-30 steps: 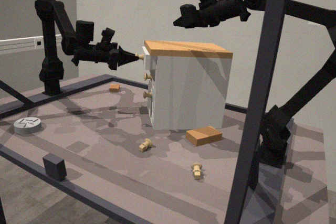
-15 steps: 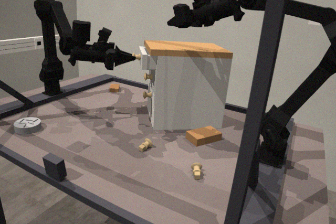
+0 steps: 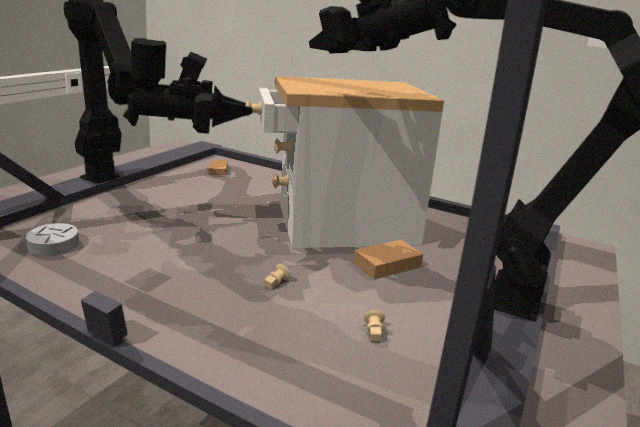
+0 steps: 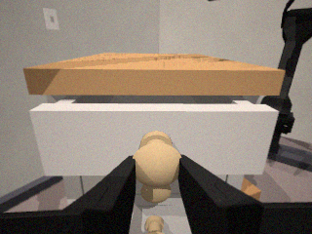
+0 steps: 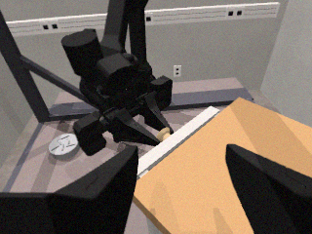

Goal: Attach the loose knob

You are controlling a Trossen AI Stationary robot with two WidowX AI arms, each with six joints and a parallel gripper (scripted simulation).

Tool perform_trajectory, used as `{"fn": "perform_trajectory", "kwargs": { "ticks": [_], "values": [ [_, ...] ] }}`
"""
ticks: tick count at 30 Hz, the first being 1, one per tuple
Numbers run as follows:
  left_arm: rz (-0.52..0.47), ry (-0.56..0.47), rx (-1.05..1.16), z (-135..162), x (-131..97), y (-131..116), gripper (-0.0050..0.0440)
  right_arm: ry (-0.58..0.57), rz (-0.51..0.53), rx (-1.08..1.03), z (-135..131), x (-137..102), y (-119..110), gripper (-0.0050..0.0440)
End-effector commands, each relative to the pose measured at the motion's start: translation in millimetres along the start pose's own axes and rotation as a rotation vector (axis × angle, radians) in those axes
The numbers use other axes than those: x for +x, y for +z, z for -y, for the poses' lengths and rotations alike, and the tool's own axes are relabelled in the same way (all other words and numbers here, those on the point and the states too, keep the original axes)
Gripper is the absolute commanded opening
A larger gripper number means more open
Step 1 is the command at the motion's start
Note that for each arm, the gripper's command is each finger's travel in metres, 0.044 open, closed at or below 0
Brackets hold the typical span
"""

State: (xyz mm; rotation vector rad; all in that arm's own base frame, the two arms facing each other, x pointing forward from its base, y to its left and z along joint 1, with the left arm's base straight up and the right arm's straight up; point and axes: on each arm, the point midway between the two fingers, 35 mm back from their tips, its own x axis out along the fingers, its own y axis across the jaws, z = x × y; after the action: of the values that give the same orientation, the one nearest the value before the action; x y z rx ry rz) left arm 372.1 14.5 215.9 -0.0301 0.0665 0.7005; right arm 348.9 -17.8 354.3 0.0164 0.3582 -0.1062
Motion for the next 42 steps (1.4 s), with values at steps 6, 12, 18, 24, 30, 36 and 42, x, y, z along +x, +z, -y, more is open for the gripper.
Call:
{"fn": "perform_trajectory", "kwargs": {
  "ticks": [6, 12, 18, 24, 30, 36, 42],
  "values": [
    [0.013, -0.007, -0.024, 0.7, -12.2, 7.4, 0.0080, 0.001, 0.041, 0.010, -4.9, -3.1, 16.4, 0.0240],
    [0.013, -0.007, -0.024, -0.3, -15.5, 7.3, 0.0080, 0.001, 0.040, 0.010, -5.1, -2.5, 16.5, 0.0240],
    [0.012, -0.007, -0.024, 0.9, -20.2, 6.4, 0.0080, 0.002, 0.033, 0.005, -4.7, -2.6, 12.5, 0.0240],
    [0.012, -0.007, -0.024, 0.8, -25.2, 5.8, 0.0080, 0.020, 0.064, 0.003, -4.5, -16.6, 26.3, 0.0240],
    [0.012, -0.007, -0.024, 0.2, -28.5, 5.5, 0.0080, 0.030, 0.069, 0.000, -5.1, -22.1, 30.5, 0.0240],
    [0.011, -0.007, -0.024, 0.6, -33.4, 4.8, 0.0080, 0.044, 0.075, -0.003, -5.8, -30.2, 35.6, 0.0240],
    [0.011, -0.007, -0.022, -0.1, -35.7, 4.9, 0.0080, 0.055, 0.079, -0.006, -6.1, -38.2, 40.0, 0.0240]
  ]
}}
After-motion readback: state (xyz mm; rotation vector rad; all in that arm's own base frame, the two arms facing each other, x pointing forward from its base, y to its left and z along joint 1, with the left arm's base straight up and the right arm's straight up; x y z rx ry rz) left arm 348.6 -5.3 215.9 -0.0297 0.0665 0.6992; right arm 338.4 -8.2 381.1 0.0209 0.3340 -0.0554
